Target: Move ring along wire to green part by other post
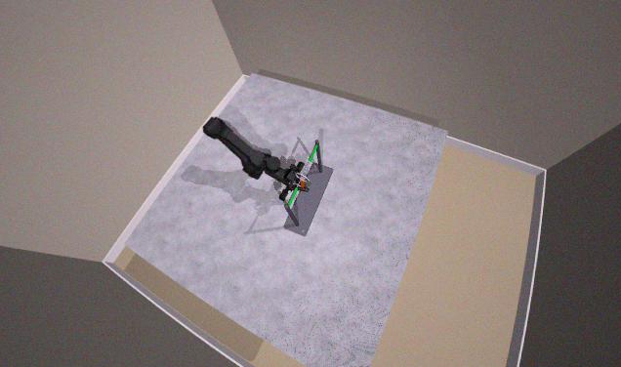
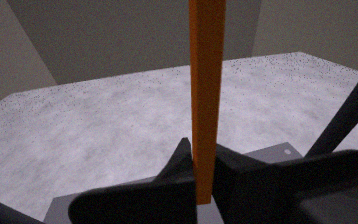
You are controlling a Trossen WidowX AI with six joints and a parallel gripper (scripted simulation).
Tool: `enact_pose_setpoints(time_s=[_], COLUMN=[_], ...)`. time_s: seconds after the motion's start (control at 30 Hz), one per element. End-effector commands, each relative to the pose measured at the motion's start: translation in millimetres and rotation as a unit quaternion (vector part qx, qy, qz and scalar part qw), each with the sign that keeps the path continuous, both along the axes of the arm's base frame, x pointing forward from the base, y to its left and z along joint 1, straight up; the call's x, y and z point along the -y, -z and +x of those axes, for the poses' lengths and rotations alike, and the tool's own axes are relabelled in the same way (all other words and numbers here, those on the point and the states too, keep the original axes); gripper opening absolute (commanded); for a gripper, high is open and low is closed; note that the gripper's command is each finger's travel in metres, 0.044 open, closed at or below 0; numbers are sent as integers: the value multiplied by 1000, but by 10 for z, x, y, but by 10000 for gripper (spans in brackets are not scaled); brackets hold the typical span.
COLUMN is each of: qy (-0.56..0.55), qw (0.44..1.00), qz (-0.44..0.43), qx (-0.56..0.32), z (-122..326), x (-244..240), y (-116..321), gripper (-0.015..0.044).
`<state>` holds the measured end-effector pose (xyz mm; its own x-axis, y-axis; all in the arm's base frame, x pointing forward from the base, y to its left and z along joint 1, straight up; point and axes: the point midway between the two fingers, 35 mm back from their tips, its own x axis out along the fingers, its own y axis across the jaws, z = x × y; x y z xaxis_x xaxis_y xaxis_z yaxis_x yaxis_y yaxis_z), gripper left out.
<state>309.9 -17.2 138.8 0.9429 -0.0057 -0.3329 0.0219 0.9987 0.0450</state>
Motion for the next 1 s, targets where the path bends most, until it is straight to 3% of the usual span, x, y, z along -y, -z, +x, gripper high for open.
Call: enact_pose_setpoints(time_s=[0.0, 0.97], qy=[-5, -112], qw=[1000, 993], qz=[-3, -46], qx=[0, 5], z=[2, -18], x=[-16, -143], y=[-7, 1], gripper=[-150, -150])
